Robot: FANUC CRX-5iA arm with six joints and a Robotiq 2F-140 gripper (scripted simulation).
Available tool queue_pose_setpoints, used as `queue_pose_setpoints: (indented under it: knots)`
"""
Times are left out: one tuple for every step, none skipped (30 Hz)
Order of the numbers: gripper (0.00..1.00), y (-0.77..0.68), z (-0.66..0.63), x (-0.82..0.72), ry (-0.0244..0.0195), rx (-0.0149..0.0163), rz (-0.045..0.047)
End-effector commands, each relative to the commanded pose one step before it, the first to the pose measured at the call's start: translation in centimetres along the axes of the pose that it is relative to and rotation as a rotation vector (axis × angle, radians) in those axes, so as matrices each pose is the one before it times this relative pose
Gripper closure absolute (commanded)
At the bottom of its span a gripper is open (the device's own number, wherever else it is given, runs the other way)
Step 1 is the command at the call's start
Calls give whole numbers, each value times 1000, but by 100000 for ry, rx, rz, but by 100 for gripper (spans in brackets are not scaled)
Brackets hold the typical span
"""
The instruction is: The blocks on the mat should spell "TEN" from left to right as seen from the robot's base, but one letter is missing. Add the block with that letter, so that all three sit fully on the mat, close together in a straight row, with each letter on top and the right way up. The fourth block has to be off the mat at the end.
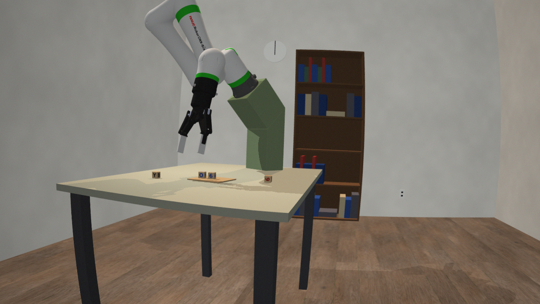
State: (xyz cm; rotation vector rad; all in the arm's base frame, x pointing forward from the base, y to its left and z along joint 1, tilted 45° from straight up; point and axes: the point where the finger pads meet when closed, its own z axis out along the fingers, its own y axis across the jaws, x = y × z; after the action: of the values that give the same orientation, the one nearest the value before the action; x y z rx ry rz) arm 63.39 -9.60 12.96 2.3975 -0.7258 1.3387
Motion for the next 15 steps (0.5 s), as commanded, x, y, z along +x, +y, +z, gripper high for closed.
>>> queue_pose_setpoints:
  knots:
    - [0, -4190, -635, -3521, -5664, 353, -8258]
    - [0, 0, 0, 0, 0, 0, 0]
    - [0, -1752, -430, -1721, -2051, 730, -4254]
    - [0, -408, -99, -394, -468, 156, -1006]
    - [0, 0, 0, 0, 0, 0, 0]
    - [0, -1951, -532, -1983, -2266, 697, -5074]
    - [0, -168, -44, -165, -189, 54, -440]
    - [0, 0, 0, 0, 0, 0, 0]
    - [0, -2034, -606, -2130, -2333, 599, -5639]
    - [0, 0, 0, 0, 0, 0, 0]
    - [0, -1511, -472, -1597, -1697, 357, -4372]
    - [0, -427, -132, -442, -467, 85, -1246]
    - [0, 0, 0, 0, 0, 0, 0]
    - [0, 0, 0, 0, 0, 0, 0]
    - [0, 0, 0, 0, 0, 0, 0]
